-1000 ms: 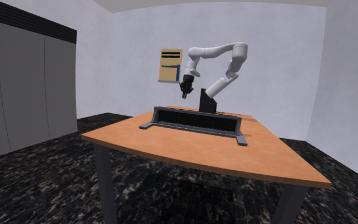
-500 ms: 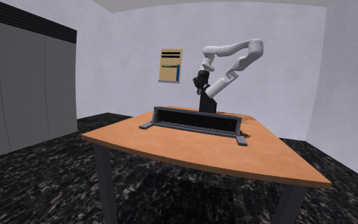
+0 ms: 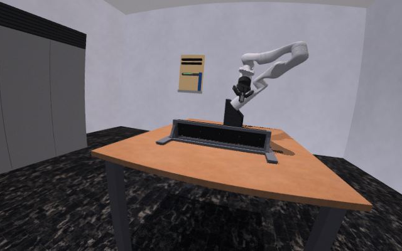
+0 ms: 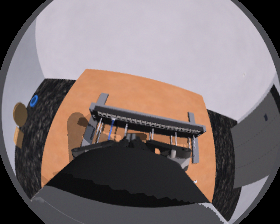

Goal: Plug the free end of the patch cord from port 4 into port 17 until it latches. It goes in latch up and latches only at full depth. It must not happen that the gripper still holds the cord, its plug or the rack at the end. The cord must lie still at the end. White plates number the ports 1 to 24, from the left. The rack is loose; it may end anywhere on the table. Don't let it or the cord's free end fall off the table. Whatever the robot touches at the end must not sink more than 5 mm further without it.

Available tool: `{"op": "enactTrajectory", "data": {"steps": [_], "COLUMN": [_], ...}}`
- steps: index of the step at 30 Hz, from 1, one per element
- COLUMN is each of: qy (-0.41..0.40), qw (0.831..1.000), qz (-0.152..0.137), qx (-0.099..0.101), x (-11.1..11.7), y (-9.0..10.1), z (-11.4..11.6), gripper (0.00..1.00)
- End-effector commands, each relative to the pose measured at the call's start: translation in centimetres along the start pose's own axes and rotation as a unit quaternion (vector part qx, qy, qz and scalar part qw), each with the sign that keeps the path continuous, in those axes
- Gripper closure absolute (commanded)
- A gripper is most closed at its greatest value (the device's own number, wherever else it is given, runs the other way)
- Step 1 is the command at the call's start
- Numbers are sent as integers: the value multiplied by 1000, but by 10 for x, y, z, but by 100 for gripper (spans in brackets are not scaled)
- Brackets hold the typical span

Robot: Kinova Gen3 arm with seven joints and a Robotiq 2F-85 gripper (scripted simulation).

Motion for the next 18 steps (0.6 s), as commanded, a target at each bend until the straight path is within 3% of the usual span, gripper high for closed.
{"op": "enactTrajectory", "data": {"steps": [1, 8, 18], "qy": [-36, -93, -117], "qw": [999, 995, 992], "qz": [18, 37, 43], "qx": [-2, 3, 6], "x": [12, 17, 18], "y": [8, 16, 20], "z": [-21, -44, -53], "gripper": [100, 100, 100]}}
Point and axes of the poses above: the point where the finger pads meet when closed, its own y axis back along the fingers, its own z axis across the jaws, x = y × z, the point moved 5 cm from there along y, back along the fingers, and after that the axes turned 11 degrees about y, right-handed, at the moved point
